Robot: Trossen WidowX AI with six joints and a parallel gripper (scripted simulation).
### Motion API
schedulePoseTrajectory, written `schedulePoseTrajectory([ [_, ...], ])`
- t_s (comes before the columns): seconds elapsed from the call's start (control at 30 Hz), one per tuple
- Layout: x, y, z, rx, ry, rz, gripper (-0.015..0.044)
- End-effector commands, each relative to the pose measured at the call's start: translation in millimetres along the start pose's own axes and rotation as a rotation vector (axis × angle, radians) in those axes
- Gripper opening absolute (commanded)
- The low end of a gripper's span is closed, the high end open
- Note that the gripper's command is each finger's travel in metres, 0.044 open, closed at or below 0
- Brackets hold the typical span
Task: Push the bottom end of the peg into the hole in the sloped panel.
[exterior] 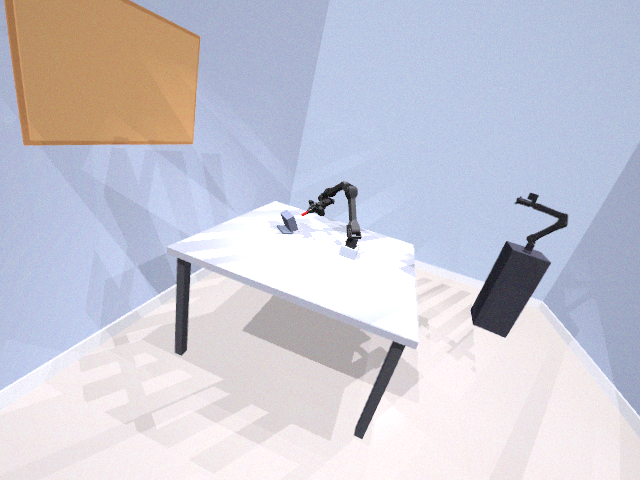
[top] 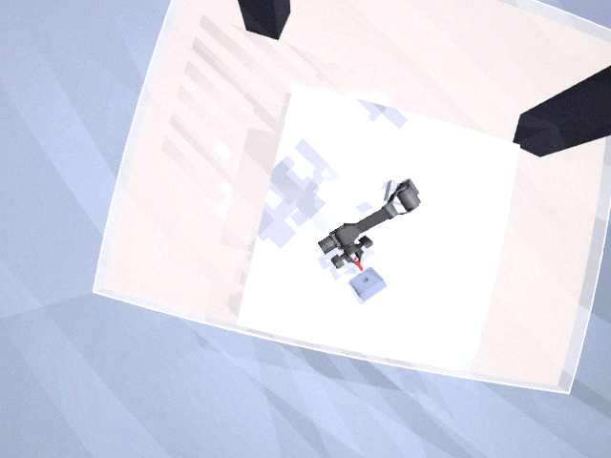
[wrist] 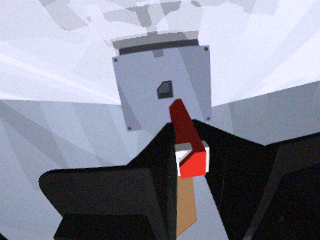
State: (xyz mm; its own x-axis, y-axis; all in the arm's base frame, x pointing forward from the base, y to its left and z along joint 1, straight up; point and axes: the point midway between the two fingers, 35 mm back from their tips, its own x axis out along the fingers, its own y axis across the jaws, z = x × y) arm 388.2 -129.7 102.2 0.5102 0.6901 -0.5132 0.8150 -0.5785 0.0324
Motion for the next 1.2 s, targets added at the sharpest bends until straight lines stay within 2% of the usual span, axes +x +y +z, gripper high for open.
schedulePoseTrajectory([
  [0.0,6.1,-0.1,0.8,0.008,0.006,-0.002,0.0000],
  [1.17,43.2,5.1,1.5,0.021,0.031,0.020,0.0000],
])
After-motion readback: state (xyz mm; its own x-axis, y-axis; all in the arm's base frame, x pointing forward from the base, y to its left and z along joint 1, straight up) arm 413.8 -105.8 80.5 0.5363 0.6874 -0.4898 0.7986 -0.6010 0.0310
